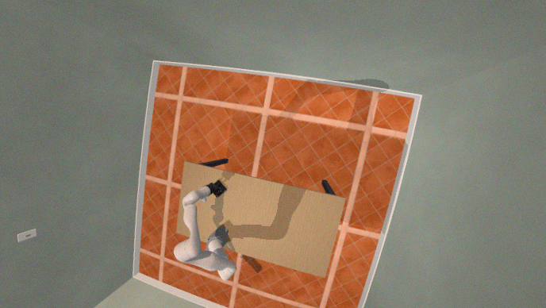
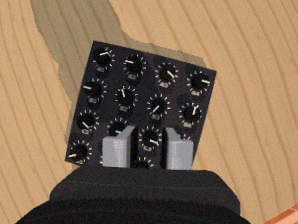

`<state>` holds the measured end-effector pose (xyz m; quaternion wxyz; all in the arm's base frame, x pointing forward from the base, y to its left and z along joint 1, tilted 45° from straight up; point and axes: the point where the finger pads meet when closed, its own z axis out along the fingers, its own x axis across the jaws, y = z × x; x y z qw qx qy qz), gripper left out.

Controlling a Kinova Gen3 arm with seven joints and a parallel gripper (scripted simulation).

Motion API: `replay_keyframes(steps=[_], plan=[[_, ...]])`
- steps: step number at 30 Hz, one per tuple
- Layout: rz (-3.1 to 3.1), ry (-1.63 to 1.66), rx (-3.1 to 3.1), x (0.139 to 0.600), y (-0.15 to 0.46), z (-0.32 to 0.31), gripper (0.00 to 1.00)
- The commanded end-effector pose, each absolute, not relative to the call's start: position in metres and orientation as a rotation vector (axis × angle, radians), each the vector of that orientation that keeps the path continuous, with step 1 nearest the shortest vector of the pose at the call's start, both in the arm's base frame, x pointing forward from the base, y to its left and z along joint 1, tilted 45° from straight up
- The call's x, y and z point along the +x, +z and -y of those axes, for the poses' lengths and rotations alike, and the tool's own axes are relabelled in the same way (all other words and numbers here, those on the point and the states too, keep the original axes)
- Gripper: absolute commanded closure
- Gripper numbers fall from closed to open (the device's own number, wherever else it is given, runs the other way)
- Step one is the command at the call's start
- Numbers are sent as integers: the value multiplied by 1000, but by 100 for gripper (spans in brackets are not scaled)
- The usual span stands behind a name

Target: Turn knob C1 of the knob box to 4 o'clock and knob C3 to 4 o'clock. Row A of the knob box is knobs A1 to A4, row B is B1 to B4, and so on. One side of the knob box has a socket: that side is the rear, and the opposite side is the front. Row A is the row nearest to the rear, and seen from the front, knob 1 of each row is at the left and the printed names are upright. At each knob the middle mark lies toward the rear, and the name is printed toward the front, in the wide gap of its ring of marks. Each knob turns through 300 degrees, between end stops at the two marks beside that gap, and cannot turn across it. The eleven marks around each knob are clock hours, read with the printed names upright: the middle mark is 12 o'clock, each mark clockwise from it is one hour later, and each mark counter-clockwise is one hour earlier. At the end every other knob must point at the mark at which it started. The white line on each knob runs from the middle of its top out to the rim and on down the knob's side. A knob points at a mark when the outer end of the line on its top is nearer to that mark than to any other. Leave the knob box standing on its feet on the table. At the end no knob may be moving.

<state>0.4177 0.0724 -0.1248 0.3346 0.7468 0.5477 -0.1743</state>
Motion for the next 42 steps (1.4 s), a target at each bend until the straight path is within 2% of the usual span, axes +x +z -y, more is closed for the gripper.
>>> replay_keyframes(steps=[1,42], plan=[[-1439,-452,1941,422,-123,-72,54],[-1437,-456,1941,421,-130,-64,54]])
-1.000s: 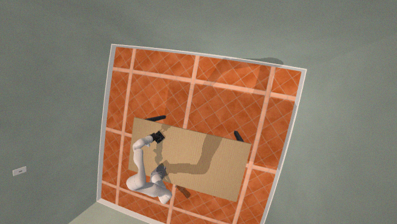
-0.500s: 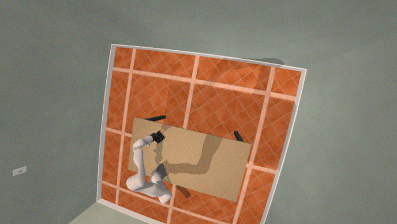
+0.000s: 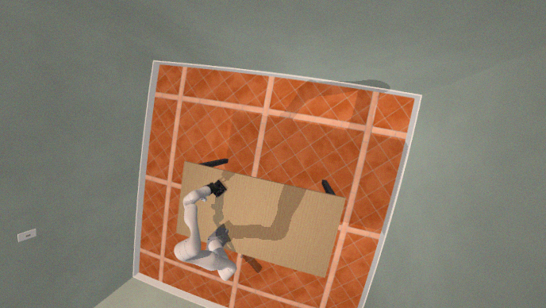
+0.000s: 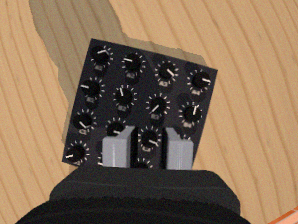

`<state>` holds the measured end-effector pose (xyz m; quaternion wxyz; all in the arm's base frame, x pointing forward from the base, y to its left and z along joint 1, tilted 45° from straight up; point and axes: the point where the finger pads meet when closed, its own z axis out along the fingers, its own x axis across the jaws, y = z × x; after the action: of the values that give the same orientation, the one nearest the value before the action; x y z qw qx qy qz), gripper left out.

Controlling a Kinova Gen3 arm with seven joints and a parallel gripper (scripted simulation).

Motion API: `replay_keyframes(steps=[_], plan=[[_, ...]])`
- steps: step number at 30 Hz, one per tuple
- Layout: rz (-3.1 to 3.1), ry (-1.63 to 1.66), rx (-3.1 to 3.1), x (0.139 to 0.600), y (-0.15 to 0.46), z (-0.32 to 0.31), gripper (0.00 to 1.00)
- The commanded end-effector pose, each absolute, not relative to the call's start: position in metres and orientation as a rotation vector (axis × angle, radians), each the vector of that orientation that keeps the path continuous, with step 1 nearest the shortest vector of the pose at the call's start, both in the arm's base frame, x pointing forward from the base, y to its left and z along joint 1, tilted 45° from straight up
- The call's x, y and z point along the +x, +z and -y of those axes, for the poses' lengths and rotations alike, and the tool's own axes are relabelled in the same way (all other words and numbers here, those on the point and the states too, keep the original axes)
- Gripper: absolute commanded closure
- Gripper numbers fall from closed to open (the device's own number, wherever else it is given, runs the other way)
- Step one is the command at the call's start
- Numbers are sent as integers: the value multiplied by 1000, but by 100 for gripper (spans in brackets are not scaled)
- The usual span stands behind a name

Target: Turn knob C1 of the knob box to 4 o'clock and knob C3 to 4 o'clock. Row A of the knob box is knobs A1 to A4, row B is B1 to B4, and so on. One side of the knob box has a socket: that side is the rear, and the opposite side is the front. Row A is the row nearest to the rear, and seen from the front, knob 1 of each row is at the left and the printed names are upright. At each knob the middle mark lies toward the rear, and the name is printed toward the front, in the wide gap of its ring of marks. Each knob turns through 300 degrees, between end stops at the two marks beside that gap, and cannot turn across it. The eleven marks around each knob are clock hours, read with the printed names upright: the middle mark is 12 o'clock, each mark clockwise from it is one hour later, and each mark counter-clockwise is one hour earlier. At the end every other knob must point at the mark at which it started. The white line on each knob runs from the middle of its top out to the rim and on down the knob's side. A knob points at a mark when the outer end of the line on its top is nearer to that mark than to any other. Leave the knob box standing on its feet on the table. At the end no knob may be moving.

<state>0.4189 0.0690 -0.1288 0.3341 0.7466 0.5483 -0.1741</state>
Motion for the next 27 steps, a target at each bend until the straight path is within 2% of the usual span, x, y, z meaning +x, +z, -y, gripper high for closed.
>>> replay_keyframes(steps=[1,27], plan=[[-1437,-456,1941,421,-130,-64,54],[-1437,-457,1940,422,-133,-61,54]])
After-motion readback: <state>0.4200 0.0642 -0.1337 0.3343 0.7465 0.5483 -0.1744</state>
